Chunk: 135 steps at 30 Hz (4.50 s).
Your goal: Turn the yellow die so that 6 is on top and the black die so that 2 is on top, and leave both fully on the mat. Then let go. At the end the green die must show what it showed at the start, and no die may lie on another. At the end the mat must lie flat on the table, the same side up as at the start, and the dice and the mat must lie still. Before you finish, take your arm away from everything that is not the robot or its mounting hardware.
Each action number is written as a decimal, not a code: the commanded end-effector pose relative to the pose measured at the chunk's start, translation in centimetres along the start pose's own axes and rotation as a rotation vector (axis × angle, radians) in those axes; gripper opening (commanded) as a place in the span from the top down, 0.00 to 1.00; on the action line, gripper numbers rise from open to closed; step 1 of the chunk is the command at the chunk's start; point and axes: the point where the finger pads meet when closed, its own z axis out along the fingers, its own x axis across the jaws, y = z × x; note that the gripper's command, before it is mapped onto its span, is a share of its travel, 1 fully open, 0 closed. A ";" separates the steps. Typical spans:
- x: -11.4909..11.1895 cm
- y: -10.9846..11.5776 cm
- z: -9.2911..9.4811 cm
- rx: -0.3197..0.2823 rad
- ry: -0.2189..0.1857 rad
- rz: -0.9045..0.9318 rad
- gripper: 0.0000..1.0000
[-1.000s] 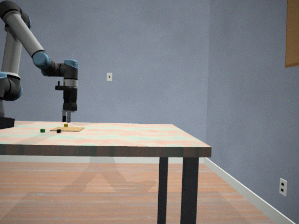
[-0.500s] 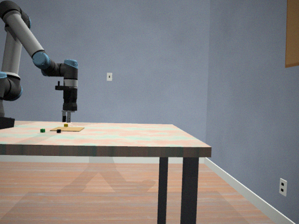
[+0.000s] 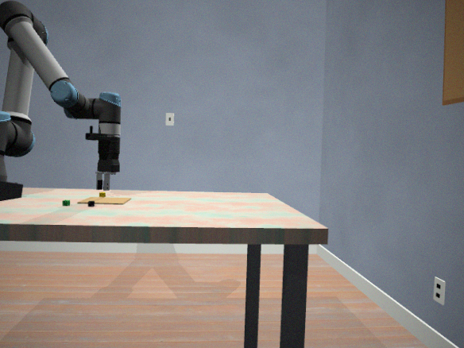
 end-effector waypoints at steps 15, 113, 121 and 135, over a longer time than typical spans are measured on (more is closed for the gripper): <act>0.0 0.1 0.0 0.000 -0.001 0.000 0.36; 0.0 0.1 2.0 0.000 -0.001 0.000 0.66; 0.0 0.1 2.0 0.000 -0.001 0.000 0.66; 0.0 0.1 0.8 0.000 -0.001 0.000 0.66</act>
